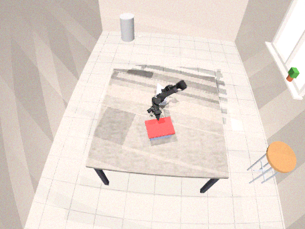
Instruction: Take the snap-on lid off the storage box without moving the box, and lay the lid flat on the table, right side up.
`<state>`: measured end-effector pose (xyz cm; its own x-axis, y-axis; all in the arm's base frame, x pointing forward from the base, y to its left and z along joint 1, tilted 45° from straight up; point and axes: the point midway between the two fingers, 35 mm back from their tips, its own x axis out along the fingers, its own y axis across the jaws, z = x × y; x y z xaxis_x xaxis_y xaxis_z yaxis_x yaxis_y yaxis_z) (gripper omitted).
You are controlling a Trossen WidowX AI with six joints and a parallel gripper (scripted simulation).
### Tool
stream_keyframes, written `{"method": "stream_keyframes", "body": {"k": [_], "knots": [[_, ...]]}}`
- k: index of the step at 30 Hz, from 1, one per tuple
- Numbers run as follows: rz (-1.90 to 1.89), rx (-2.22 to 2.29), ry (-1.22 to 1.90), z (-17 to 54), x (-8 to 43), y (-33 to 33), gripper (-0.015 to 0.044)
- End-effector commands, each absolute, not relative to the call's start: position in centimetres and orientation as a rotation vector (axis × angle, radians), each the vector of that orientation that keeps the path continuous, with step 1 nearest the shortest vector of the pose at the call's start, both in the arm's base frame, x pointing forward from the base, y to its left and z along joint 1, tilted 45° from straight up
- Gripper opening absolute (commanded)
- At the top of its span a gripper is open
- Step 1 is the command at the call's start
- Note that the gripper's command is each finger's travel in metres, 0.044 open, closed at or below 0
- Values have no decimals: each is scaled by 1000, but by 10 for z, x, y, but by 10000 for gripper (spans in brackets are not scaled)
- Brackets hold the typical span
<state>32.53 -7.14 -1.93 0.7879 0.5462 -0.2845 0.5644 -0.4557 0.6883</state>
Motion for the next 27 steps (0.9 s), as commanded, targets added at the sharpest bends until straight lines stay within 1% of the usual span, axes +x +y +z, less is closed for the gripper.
{"method": "stream_keyframes", "body": {"k": [1,27], "knots": [[-23,2147,811,-16,325,-75,0],[-23,2147,811,-13,324,-79,0]]}}
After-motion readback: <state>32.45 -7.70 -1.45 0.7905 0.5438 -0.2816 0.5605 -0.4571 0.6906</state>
